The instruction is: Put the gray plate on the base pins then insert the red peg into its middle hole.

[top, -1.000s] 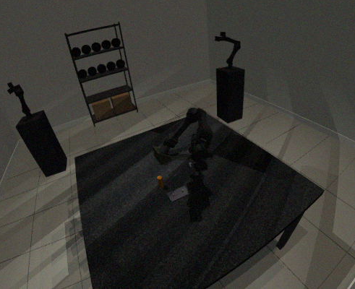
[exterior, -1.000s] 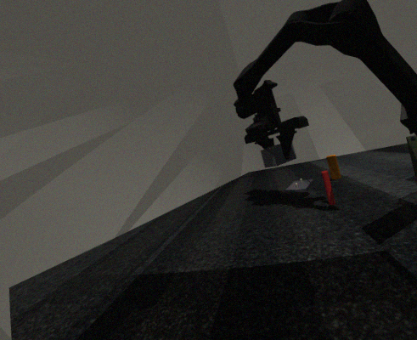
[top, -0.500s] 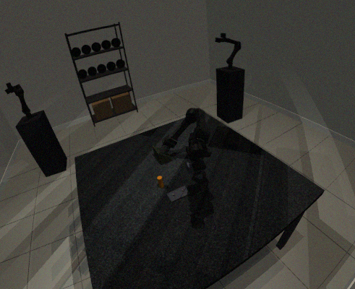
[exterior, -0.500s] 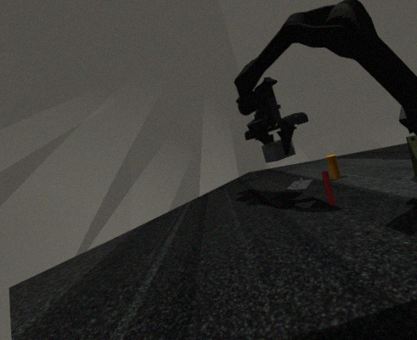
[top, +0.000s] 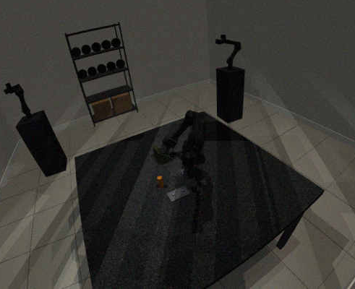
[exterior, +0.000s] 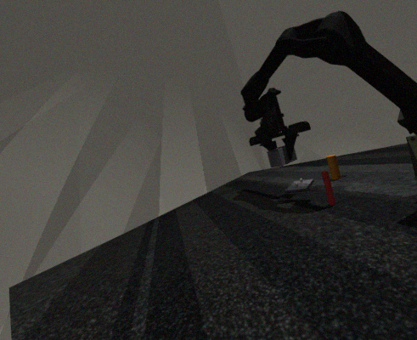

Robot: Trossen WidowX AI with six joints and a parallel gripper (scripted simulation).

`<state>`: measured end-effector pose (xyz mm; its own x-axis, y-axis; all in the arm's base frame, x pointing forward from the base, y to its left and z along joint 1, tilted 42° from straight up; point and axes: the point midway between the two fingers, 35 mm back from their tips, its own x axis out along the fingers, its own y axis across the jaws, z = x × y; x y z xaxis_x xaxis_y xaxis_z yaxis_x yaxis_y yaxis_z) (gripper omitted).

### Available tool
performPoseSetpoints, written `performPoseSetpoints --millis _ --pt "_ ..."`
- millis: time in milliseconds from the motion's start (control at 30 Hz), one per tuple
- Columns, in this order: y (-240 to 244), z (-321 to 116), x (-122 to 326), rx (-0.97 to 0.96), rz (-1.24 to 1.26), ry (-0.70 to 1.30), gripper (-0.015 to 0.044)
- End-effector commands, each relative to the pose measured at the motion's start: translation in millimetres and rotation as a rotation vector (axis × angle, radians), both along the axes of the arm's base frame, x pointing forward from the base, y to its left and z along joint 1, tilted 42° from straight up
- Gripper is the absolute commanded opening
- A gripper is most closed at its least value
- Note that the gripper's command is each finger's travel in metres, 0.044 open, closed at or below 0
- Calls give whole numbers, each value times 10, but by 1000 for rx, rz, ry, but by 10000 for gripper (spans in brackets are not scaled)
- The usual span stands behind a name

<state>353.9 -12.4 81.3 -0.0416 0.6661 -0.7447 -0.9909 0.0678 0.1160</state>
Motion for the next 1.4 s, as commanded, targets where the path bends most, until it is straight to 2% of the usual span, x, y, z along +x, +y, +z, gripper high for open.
performPoseSetpoints --millis 0,933,1367 --pt "-61 -106 9 -4 13 -15 0" --pt "-329 -950 18 1 127 -117 0" --pt "-334 -971 16 1 130 -120 0"
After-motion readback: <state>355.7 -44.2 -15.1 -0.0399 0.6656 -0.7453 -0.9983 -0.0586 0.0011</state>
